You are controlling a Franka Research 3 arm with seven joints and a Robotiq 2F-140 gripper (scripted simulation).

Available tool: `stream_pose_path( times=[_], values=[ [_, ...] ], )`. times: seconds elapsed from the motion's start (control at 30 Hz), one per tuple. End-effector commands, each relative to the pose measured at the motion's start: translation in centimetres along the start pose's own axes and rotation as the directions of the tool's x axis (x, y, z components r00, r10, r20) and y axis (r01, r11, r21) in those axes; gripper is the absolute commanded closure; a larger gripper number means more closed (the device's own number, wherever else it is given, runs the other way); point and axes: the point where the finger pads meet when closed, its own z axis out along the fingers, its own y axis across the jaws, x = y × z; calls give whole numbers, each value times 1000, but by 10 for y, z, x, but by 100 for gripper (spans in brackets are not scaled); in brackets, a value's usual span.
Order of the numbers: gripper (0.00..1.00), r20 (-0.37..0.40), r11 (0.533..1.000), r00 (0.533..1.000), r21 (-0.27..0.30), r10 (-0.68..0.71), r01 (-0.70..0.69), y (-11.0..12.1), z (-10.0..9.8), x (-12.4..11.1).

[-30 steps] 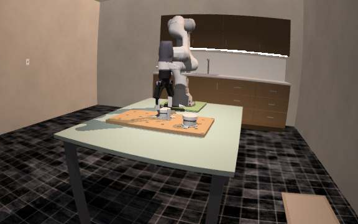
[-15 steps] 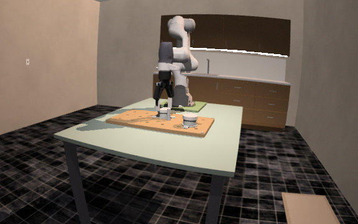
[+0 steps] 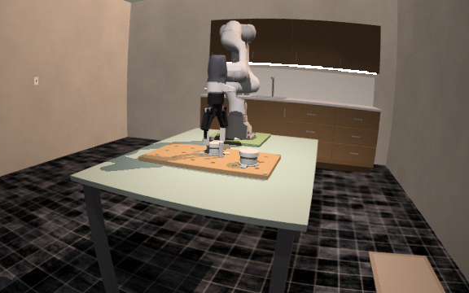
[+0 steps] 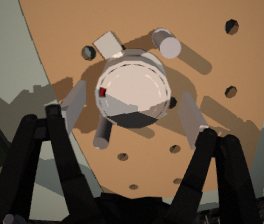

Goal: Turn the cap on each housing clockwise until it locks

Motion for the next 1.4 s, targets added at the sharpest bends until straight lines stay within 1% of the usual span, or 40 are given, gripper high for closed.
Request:
stream_pose_path(
  times=[0.0,0.87,0.9,1.37],
  values=[
    [22,-1,1000,1000,1,-4,4,-1,1,1],
    [22,-1,1000,1000,1,-4,4,-1,1,1],
    [90,-1,1000,1000,1,-4,4,-1,1,1],
    [90,-1,1000,1000,1,-4,4,-1,1,1]
  ],
)
